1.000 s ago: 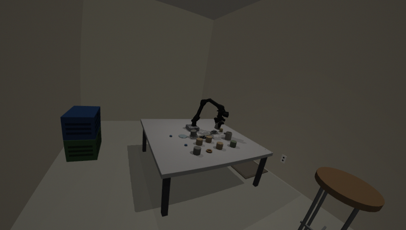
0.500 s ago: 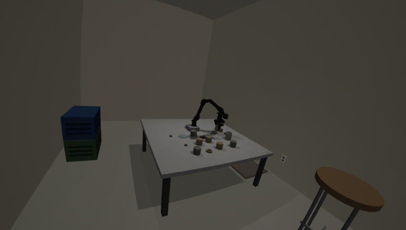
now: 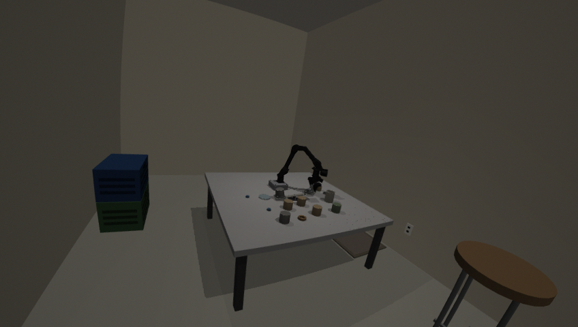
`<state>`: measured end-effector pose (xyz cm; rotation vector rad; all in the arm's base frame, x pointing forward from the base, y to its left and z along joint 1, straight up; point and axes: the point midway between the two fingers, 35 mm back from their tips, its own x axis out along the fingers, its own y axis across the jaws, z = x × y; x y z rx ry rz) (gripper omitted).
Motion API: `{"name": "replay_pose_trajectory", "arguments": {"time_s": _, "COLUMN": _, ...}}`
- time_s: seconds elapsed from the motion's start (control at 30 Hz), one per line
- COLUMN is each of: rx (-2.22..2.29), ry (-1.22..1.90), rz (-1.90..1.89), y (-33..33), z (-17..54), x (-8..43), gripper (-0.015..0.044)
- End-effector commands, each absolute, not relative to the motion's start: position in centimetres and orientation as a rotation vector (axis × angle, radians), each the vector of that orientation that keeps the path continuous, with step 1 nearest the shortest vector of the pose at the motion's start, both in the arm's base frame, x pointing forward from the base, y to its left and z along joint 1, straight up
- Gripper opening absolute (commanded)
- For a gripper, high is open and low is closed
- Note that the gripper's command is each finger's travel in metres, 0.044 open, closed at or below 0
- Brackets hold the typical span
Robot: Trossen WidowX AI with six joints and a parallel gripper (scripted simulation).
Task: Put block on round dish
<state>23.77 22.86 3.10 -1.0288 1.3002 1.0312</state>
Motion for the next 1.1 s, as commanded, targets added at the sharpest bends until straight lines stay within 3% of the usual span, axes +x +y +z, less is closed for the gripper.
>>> {"name": "replay_pose_trajectory", "arguments": {"time_s": 0.0, "rx": -1.023, "ry": 1.295, "rz": 1.030, "y": 22.9, "z": 2.8, "x": 23.7, "gripper": 0.0000}}
{"name": "replay_pose_trajectory", "arguments": {"time_s": 0.43, "rx": -1.023, "ry": 1.295, "rz": 1.030, "y": 22.9, "z": 1.0, "x": 23.8, "gripper": 0.0000}}
{"name": "replay_pose_trajectory", "arguments": {"time_s": 0.97, "rx": -1.027, "ry": 1.293, "rz": 1.031, "y": 23.0, "z": 1.6, "x": 23.9, "gripper": 0.0420}}
{"name": "replay_pose_trajectory", "arguments": {"time_s": 1.07, "rx": -1.025, "ry": 1.294, "rz": 1.031, "y": 23.0, "z": 4.8, "x": 23.8, "gripper": 0.0440}}
